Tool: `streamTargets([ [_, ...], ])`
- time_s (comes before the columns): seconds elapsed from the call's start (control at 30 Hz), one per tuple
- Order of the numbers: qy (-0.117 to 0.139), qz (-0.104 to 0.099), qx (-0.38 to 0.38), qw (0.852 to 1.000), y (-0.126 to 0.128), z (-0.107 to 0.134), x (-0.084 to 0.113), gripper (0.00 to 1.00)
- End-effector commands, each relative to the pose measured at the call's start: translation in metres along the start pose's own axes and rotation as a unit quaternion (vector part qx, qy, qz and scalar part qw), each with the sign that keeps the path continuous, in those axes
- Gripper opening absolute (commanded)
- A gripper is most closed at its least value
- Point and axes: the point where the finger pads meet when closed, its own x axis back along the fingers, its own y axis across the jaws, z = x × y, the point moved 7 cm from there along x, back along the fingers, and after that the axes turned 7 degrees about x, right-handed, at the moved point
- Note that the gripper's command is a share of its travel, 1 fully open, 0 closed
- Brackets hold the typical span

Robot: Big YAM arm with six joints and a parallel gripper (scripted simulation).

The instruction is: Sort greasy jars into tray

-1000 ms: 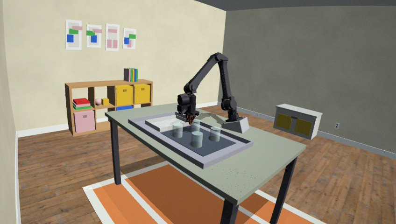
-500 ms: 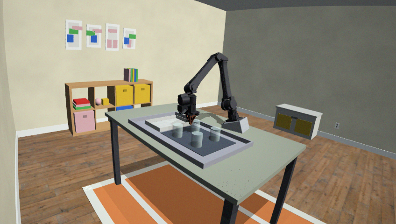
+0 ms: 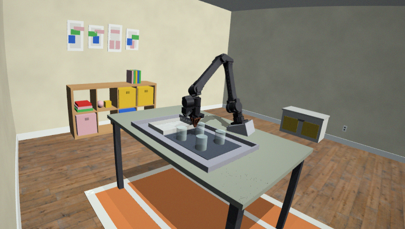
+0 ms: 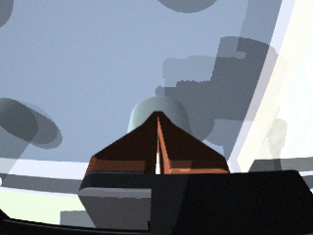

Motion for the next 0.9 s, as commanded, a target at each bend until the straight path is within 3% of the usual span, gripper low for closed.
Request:
streamTargets([
  [0.0,-0.013,0.001,-0.002,1.0,-0.0048,-0.0011,0.0049,0.0],
  [0.87,-0.013,0.001,-0.002,1.0,-0.0044,0.0018,0.0048,0.0],
])
